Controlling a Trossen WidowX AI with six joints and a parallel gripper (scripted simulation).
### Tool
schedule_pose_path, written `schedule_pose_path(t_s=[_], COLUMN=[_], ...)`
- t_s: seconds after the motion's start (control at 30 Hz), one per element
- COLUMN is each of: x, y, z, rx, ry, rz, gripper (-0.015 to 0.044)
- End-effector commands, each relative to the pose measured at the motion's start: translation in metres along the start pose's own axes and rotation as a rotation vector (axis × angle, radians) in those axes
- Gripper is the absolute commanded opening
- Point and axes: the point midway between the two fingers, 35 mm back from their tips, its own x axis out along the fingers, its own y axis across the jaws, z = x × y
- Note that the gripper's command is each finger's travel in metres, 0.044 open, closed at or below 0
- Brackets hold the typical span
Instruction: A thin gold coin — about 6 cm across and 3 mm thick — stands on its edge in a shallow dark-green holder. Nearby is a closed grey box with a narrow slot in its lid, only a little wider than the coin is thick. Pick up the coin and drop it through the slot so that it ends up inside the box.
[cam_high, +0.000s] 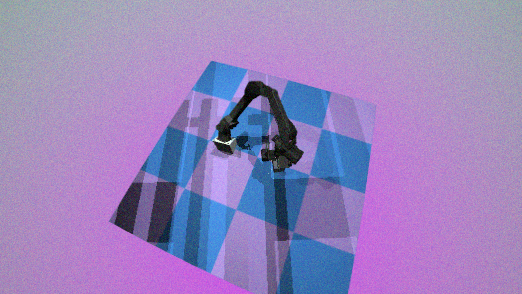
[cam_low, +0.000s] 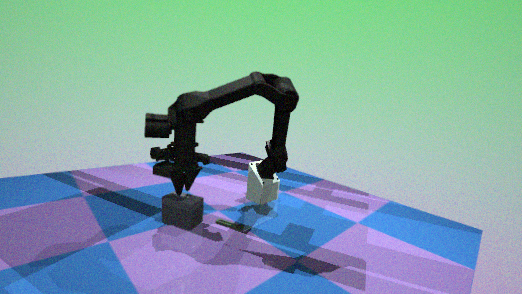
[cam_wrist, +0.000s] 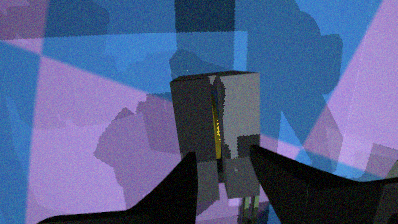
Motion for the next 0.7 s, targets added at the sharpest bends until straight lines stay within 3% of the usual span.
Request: schedule_pose_path(t_s=[0.0, 0.27, 0.37, 0.67], x=[-0.006, -0.040, -0.062, -0.062], y=[0.000, -0.001, -0.003, -0.003], z=[0.000, 0.000, -0.002, -0.002], rx=[-0.001, 0.002, 0.004, 0.004], ry=[-0.001, 0.002, 0.006, 0.006], rz=[0.000, -0.002, -0.002, -0.002], gripper=[0.0239, 0.0440, 0.0440, 0.0440])
